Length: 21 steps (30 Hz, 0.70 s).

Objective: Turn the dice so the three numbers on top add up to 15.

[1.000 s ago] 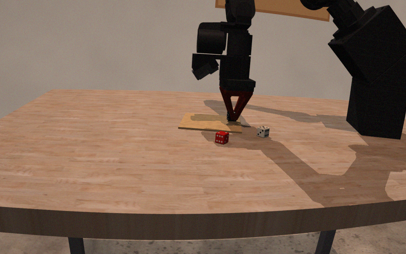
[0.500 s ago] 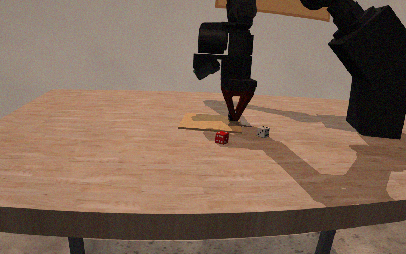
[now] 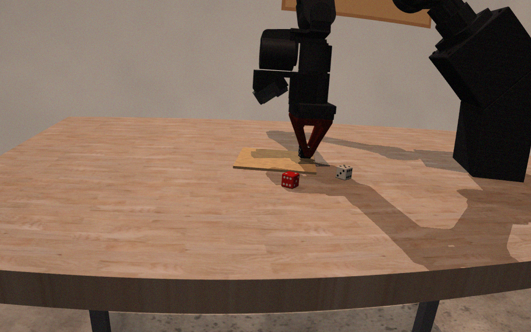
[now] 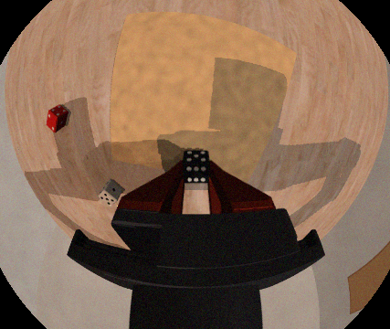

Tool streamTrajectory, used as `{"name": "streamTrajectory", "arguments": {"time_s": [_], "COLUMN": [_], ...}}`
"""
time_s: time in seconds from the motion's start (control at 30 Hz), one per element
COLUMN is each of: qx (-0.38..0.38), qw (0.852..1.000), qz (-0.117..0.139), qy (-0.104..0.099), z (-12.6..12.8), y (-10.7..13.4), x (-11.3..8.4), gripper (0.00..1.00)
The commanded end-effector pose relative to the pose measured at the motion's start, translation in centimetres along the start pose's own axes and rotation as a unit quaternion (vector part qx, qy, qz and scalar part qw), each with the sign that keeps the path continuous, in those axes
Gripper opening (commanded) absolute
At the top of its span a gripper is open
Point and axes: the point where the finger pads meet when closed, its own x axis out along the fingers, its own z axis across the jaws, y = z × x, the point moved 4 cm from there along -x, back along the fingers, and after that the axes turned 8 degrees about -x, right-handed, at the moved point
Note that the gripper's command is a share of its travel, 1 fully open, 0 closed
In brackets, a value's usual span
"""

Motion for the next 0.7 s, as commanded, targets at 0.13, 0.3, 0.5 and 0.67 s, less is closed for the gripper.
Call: {"name": "streamTrajectory", "arguments": {"time_s": [0.13,0.3,0.5,0.67], "qx": [-0.001,0.0,0.0,0.001], "qw": [1.0,1.0,1.0,1.0], "qz": [0.003,0.002,0.001,0.0], "qy": [-0.003,-0.003,-0.002,0.0], "z": [0.53,0.51,0.42,0.23], "y": [0.52,0.47,0.37,0.2], "x": [0.19,0.21,0.3,0.48], "gripper": [0.15,0.15,0.15,0.15]}}
